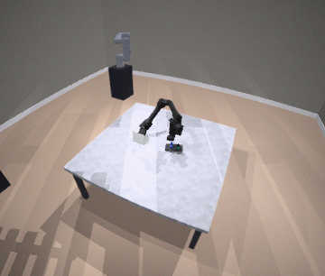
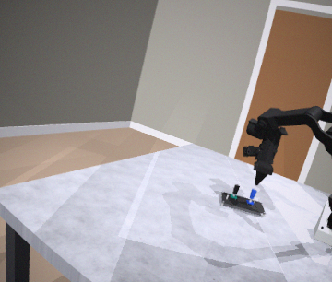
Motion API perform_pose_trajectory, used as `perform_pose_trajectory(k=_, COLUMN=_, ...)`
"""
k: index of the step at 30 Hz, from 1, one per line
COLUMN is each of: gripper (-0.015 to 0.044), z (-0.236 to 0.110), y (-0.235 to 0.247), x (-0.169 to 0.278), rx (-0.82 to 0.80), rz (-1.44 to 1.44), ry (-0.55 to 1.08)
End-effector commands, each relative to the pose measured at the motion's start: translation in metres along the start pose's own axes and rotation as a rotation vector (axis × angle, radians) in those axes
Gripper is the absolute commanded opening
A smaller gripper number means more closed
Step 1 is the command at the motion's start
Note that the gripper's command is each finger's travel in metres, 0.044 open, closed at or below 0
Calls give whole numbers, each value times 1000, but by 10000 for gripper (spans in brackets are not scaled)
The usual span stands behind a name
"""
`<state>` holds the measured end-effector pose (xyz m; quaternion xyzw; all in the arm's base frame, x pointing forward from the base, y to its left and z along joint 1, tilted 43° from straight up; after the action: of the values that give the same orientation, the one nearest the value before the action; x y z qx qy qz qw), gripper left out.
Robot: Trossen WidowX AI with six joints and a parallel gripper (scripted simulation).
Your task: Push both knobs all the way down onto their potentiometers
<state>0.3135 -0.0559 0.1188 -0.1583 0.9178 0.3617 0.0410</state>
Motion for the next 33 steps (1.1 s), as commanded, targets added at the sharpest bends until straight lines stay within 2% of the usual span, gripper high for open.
perform_pose_trajectory(k=1, gripper=0, z=7, y=0, x=1, rx=-3, rz=5, ry=-1)
perform_pose_trajectory(k=33, gripper=0, z=18, y=0, x=1, rx=-4, rz=5, ry=-1)
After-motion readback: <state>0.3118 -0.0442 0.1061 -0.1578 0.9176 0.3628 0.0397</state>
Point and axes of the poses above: the point midway between the two fingers, 35 mm back from their tips, its own z axis out along the fingers, its own y axis across the jaws, x = y × z, the point moved 8 cm from there along -z, back along the fingers, and after that the axes turned 3 degrees about -z, right-handed, at the moved point
